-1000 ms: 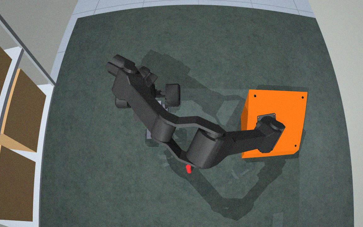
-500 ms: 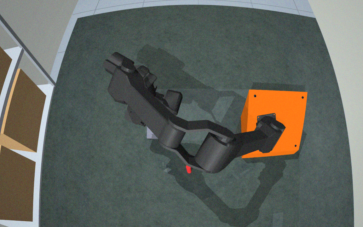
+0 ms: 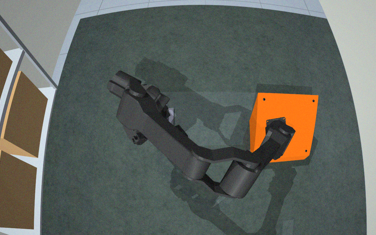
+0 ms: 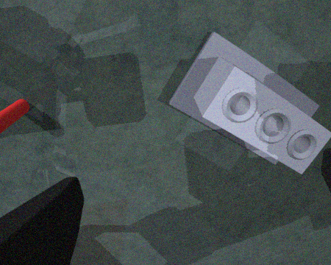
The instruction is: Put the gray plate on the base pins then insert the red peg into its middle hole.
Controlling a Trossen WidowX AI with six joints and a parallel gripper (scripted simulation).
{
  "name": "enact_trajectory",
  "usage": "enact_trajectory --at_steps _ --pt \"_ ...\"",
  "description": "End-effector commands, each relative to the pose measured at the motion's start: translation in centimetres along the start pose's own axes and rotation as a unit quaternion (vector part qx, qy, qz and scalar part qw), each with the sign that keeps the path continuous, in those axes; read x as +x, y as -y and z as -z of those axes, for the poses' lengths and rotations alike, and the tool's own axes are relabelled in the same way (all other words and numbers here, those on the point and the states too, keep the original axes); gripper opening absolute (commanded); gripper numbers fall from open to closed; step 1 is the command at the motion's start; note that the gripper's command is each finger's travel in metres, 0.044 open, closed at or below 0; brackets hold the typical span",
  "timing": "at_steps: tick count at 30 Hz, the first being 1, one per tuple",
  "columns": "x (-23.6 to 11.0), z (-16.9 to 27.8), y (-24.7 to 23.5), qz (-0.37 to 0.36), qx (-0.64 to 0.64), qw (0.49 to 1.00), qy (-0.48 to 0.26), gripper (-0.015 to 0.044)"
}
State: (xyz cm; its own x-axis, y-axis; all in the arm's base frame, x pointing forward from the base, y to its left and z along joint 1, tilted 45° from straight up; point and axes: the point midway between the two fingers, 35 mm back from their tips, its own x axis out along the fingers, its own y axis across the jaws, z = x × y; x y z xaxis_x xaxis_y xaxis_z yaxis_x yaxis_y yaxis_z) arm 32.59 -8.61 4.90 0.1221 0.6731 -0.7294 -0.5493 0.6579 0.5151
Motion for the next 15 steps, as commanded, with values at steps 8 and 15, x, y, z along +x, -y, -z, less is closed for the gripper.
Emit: enact_trajectory --at_steps 8,15 --pt "0.3 -0.9 -9.4 -0.011 0.501 0.866 -0.002 0.044" --pt "0.5 -0.7 -11.4 -0.012 0.624 0.781 -0.004 0.044"
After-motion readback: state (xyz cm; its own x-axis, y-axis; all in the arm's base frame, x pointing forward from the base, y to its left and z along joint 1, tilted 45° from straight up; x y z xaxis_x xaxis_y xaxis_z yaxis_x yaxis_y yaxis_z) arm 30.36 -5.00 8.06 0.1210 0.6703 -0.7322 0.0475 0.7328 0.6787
